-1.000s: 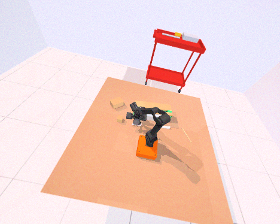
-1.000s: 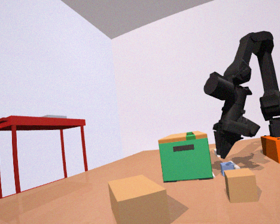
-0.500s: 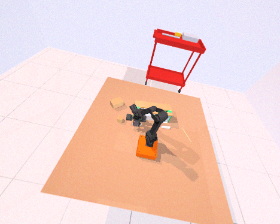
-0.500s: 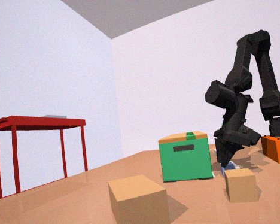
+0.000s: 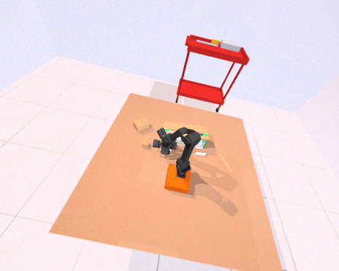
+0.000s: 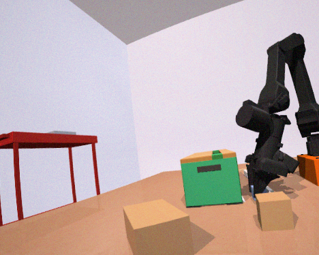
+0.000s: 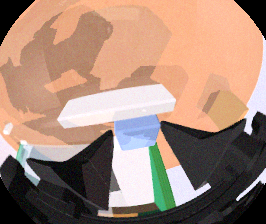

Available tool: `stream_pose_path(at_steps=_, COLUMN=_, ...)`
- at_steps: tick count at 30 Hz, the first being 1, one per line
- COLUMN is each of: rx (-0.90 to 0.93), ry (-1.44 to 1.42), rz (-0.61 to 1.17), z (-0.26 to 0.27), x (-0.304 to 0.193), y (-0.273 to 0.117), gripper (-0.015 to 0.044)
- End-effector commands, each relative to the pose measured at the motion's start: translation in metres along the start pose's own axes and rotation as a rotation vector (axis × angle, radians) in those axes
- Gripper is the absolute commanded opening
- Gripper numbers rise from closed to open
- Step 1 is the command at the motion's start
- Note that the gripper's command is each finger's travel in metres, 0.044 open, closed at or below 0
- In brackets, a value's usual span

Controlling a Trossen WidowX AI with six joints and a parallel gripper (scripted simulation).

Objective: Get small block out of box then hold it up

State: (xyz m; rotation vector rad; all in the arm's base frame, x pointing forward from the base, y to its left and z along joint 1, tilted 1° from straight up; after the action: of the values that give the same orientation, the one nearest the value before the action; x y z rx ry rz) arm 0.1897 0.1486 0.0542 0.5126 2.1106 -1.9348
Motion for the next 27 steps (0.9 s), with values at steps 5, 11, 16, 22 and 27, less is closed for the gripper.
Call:
stream_pose_path(at_steps=5, rx=0.003, ry=-0.002, rz=-0.001, z=0.001, x=0.001, y=0.001, gripper=0.0101)
stream_pose_path(at_steps=11, rx=0.003, ry=-0.002, rz=-0.001, z=0.000, x=-0.002, y=-0.004, gripper=0.0002)
stream_pose_path(at_steps=16, rx=0.003, ry=-0.001, rz=0.000, z=-0.004, x=-0.013, y=-0.025, gripper=0.0000)
stream_pose_path(at_steps=22, rx=0.003, ry=0.000, rz=0.000, z=-0.005, x=-0.023, y=-0.053, gripper=0.0000)
stream_pose_path(at_steps=27, rx=-0.012, ry=-0.026, rz=-0.002, z=-0.003, x=-0.029, y=-0.062, gripper=0.0000)
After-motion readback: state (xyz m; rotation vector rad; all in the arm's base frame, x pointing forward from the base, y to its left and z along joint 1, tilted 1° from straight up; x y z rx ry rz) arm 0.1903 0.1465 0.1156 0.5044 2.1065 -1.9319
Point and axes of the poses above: the point midway between the two fingers, 35 mm back from their tips, its own y axis out along the fingers, its own z axis across the jaws, x = y × z, the point moved 9 cm from there along -y, back along the fingers, and after that the axes turned 11 degrees about y, right-handed, at the moved point
